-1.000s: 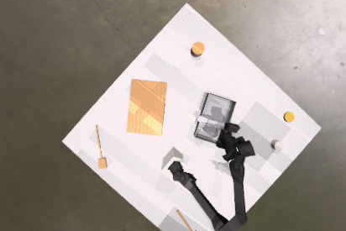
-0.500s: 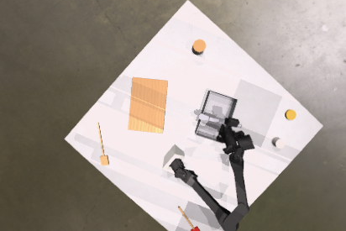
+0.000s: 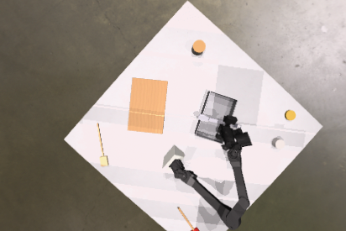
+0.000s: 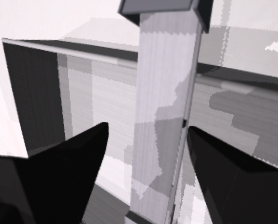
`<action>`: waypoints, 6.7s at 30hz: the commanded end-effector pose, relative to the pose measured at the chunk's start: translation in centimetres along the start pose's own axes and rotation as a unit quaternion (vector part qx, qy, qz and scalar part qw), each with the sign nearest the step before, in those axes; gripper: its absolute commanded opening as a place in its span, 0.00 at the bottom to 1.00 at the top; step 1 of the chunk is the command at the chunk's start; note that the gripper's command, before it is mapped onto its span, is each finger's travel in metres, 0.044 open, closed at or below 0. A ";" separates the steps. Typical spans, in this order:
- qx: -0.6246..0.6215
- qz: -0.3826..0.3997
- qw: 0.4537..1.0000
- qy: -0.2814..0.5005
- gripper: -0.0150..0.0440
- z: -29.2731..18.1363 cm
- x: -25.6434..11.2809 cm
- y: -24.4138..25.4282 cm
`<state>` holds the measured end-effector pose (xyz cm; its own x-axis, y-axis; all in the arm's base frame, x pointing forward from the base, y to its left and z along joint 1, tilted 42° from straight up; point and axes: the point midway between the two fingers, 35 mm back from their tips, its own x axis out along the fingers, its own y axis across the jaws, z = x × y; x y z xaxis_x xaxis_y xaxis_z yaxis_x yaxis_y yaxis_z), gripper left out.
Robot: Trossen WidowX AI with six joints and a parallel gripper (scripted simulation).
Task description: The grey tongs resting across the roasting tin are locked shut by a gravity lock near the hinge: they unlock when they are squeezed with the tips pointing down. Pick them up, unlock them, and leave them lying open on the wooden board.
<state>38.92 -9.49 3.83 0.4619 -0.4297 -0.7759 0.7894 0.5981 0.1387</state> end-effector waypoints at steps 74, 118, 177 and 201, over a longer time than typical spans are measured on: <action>0.007 -0.190 0.982 0.019 0.00 -0.1 -5.6 3.2; -0.227 -0.232 0.942 0.080 0.00 -13.1 -6.0 11.3; -0.731 -0.152 0.632 0.208 0.00 -51.1 -13.5 5.0; -0.763 -0.038 0.634 0.119 0.00 -53.5 -12.9 6.0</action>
<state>15.96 35.07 -18.56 0.1804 -0.5322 -0.8272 -0.5807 0.6212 -0.5263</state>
